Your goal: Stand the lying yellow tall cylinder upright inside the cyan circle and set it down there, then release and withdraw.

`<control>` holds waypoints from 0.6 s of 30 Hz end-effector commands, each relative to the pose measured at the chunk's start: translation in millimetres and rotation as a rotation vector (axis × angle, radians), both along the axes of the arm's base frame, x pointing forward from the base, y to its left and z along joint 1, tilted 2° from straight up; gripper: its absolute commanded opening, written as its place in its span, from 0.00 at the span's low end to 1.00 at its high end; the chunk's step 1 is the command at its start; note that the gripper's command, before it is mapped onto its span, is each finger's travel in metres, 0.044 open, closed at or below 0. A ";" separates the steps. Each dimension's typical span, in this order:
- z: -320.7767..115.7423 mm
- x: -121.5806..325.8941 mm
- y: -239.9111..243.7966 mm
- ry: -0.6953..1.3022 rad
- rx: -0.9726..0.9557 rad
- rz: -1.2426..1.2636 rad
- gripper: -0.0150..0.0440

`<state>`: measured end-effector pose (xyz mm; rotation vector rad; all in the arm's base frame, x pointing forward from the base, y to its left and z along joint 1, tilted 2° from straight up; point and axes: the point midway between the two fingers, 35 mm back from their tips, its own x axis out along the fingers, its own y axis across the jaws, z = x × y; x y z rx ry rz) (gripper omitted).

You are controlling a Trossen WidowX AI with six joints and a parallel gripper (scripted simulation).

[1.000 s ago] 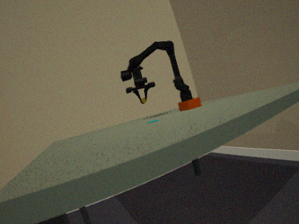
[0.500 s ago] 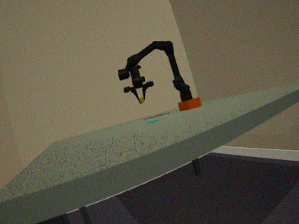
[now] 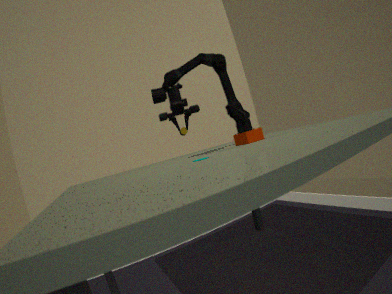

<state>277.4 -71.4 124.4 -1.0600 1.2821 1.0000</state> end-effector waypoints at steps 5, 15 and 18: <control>3.4 12.2 18.0 -0.004 0.005 -0.010 0.43; 6.1 25.0 43.5 -0.003 0.005 -0.018 0.43; 6.9 28.4 51.6 -0.003 0.006 -0.020 0.43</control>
